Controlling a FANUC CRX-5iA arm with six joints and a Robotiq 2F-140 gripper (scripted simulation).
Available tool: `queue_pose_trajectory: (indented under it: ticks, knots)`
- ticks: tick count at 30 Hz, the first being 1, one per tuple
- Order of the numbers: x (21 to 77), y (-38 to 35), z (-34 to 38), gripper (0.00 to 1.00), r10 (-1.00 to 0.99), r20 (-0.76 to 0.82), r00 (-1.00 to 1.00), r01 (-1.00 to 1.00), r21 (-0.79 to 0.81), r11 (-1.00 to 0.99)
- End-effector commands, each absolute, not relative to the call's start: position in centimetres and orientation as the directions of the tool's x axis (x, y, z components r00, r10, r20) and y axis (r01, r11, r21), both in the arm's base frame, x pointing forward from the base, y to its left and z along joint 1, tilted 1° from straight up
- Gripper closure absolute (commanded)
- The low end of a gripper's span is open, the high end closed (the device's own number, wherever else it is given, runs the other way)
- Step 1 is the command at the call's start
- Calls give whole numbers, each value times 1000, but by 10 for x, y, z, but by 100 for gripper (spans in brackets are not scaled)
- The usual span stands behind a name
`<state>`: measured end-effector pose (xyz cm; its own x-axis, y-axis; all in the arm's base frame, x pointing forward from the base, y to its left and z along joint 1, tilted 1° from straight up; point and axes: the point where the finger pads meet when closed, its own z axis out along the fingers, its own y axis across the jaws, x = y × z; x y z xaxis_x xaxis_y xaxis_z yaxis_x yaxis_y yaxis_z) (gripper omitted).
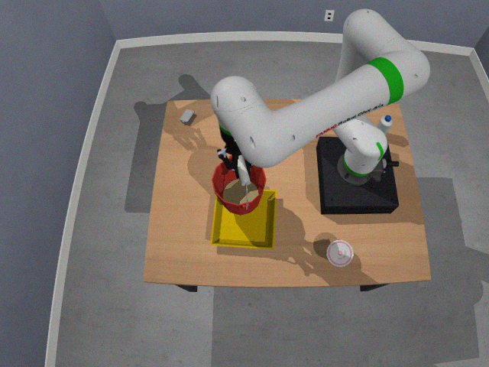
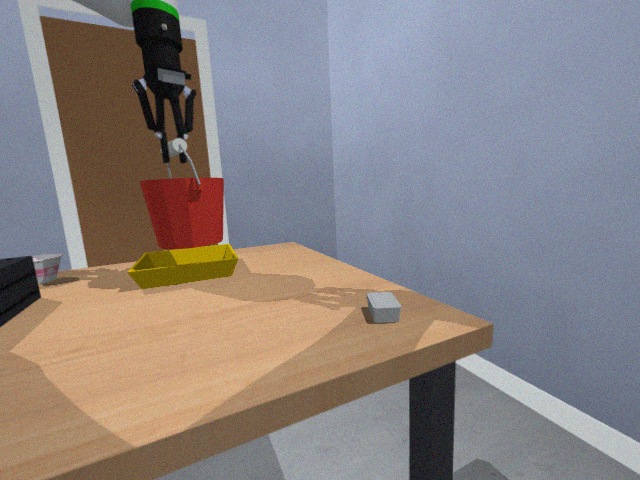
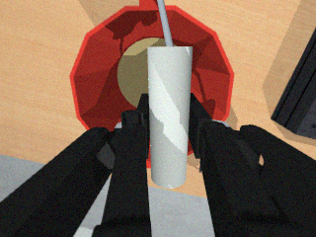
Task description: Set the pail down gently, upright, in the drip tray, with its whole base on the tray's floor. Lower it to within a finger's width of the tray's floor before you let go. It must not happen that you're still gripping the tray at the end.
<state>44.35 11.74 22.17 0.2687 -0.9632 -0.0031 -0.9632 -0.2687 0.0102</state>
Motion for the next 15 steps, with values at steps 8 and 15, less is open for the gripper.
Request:
queue_pose_trajectory:
  ticks: [8, 15]
  knots:
    - [440, 141, 223, 90, -963, -3, 269, -963, 8, -269]
    - [438, 151, 223, 90, -963, -3, 269, -963, 8, -269]
